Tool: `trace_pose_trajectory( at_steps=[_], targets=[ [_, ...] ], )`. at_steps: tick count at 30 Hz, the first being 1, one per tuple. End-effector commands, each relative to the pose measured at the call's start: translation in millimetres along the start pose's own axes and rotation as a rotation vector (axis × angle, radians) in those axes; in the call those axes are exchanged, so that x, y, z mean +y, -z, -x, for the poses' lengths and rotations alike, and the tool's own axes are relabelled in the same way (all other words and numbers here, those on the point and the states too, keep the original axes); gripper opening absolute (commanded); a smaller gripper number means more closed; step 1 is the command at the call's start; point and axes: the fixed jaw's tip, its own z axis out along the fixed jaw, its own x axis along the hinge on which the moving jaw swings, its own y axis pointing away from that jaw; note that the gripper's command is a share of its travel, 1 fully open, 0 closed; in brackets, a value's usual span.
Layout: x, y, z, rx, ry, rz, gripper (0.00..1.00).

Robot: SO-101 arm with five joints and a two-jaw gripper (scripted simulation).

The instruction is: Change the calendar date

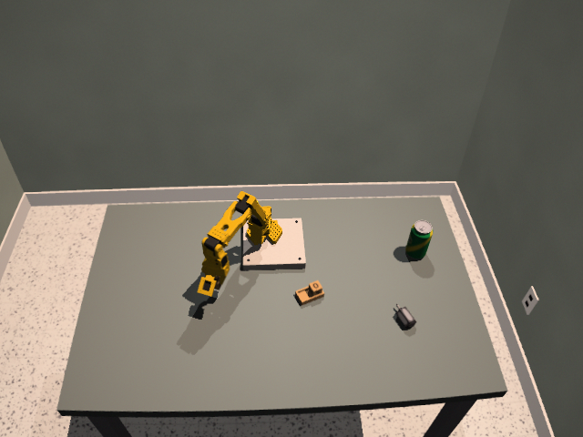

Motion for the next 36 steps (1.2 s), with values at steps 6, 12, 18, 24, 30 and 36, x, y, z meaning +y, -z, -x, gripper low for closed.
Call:
trace_pose_trajectory(
  at_steps=[6,12,18,24,30,36],
  targets=[
    [-18.7,-2.4,0.1,0.010,-0.316,0.003,0.00],
    [-23.4,-2.8,-0.3,0.010,-0.397,0.003,0.00],
    [-27.0,-3.1,-0.6,0.010,-0.457,0.003,0.00],
    [-27.6,-3.2,-0.7,0.010,-0.466,0.003,0.00],
    [-27.8,-2.7,-0.1,0.006,-0.481,0.003,0.00],
    [-27.8,-2.7,-0.1,0.006,-0.481,0.003,0.00]
  ],
)
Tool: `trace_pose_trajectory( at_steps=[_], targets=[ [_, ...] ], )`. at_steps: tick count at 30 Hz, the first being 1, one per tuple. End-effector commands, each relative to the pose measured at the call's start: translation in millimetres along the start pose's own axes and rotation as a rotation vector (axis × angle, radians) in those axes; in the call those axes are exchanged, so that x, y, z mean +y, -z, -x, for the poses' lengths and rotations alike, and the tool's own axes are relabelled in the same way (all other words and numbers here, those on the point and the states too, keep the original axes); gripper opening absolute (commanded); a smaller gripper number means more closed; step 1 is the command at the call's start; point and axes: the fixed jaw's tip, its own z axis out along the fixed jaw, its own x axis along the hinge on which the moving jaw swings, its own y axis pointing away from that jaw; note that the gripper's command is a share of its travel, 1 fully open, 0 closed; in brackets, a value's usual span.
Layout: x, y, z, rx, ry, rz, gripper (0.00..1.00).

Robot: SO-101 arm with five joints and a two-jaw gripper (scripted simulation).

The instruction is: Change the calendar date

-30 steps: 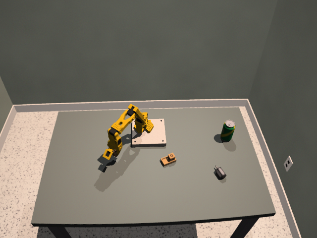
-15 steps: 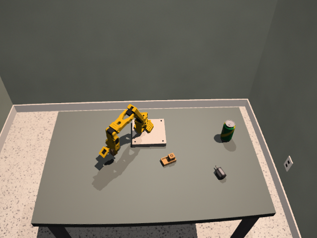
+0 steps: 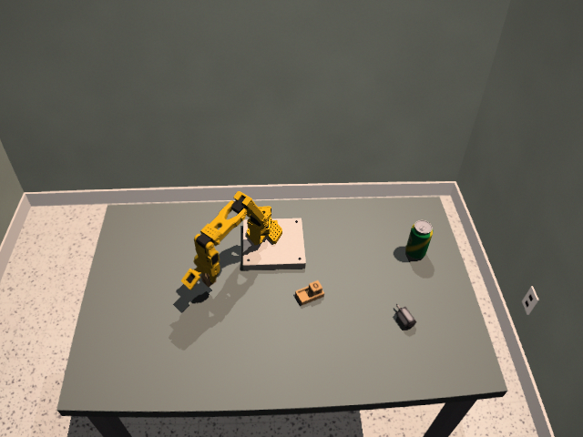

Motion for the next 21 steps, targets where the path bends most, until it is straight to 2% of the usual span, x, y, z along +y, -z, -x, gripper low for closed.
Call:
trace_pose_trajectory(
  at_steps=[1,21],
  targets=[
    [-2.1,-0.8,-0.3,0.011,-0.016,0.000,0.00],
    [-2.1,-6.8,-0.3,0.011,-0.016,0.000,0.00]
  ],
)
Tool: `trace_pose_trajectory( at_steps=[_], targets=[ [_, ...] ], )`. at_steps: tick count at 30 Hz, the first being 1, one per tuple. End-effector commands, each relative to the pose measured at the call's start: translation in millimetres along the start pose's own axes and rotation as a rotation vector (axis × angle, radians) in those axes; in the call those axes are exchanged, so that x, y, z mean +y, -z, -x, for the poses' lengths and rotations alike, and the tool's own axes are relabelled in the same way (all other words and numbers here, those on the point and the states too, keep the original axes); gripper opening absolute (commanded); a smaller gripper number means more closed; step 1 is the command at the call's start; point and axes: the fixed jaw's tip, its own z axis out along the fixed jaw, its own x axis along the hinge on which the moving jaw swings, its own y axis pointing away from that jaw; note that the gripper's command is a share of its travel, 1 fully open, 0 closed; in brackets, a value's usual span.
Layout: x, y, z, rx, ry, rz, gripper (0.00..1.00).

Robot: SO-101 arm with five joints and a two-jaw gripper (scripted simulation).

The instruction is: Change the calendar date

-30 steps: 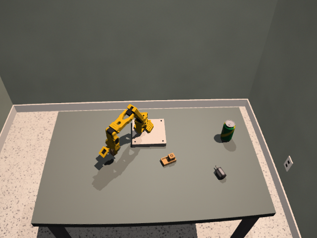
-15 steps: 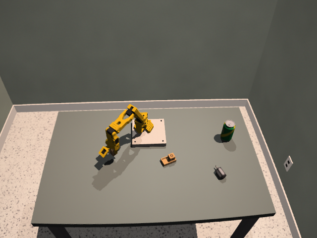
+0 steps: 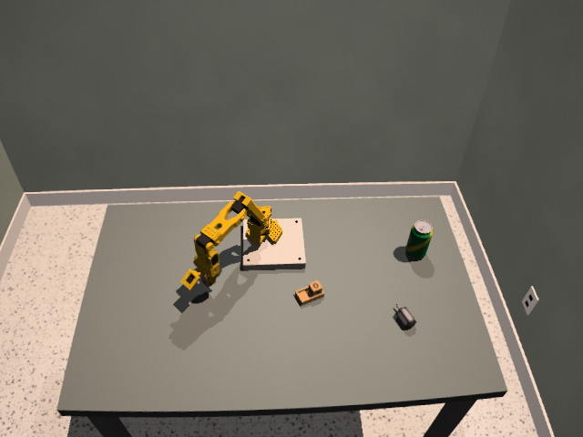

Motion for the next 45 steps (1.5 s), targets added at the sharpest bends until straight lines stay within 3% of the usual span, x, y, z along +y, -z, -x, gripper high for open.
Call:
trace_pose_trajectory(
  at_steps=[1,45],
  targets=[
    [-2.3,-5.2,-1.7,0.017,-0.016,-0.001,0.00],
    [-2.3,-20.7,-1.8,0.017,-0.016,-0.001,0.00]
  ],
)
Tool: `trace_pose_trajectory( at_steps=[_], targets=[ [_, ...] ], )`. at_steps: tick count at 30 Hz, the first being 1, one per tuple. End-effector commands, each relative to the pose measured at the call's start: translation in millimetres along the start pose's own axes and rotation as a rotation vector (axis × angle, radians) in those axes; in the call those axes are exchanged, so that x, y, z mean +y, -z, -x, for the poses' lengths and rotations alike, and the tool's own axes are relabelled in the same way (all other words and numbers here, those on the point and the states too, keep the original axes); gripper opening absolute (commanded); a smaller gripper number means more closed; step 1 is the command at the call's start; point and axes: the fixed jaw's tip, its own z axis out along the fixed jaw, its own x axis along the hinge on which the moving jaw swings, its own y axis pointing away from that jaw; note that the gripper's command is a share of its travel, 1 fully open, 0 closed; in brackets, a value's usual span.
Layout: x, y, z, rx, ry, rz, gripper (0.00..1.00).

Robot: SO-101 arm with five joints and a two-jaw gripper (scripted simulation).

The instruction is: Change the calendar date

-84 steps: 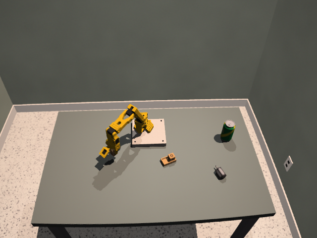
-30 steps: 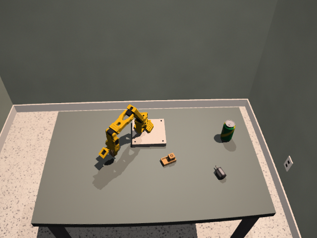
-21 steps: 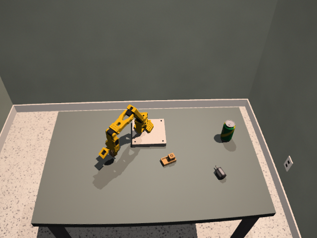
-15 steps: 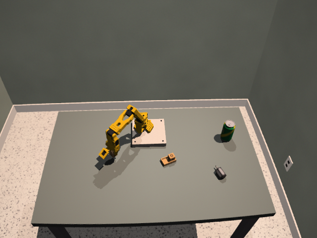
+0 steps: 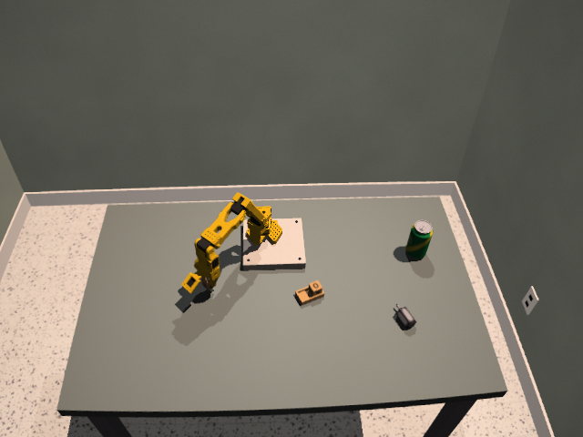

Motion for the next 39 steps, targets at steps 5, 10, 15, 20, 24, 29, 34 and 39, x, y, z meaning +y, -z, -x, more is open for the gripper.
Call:
trace_pose_trajectory(
  at_steps=[5,10,15,20,24,29,34,39],
  targets=[
    [-2.4,-8.9,-2.3,0.018,-0.016,-0.001,0.00],
    [-2.4,-9.0,-2.3,0.018,-0.016,-0.001,0.00],
    [-2.4,-10.9,-2.3,0.018,-0.016,-0.001,0.00],
    [-2.4,-14.3,-2.3,0.018,-0.016,-0.001,0.00],
    [-2.4,-15.0,-2.4,0.018,-0.016,-0.001,0.00],
    [-2.4,-15.4,-2.4,0.018,-0.016,-0.001,0.00],
    [-2.4,-18.4,-2.4,0.018,-0.016,-0.001,0.00],
    [-2.4,-20.9,-2.4,0.018,-0.016,-0.001,0.00]
  ],
)
